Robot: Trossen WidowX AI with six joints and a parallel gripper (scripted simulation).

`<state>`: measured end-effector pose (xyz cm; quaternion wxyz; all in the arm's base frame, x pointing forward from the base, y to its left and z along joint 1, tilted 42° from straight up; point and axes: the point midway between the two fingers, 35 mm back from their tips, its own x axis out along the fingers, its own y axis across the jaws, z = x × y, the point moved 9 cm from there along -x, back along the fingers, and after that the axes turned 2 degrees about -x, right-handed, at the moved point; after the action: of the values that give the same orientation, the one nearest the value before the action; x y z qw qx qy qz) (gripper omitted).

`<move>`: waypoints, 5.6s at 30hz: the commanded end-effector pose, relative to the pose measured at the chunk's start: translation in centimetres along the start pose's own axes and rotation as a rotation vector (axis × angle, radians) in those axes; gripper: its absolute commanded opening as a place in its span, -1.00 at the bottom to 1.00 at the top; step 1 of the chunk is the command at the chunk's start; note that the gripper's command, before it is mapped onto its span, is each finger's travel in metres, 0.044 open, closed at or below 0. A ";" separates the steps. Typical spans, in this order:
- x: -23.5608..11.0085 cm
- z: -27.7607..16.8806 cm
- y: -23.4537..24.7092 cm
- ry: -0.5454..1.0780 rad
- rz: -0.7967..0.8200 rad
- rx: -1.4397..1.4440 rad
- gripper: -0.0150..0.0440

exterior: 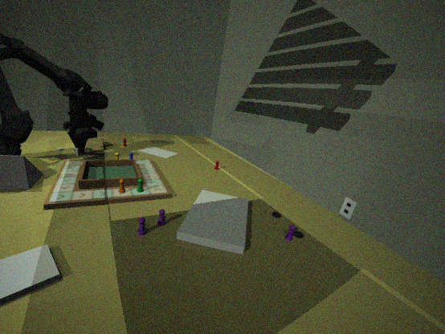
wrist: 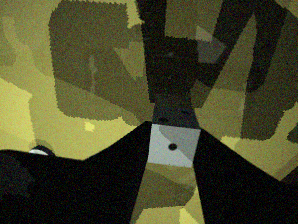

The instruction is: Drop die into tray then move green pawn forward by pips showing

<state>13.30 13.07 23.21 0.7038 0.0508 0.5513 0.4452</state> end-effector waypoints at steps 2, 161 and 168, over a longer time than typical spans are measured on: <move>-0.5 0.1 -0.2 0.001 -0.008 0.009 -0.49; -7.0 3.2 -18.1 -0.510 -0.892 1.879 -0.49; -7.0 3.2 -18.1 -0.510 -0.892 1.879 -0.49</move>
<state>26.28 -1.14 19.15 0.5742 0.4574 0.4820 -0.4783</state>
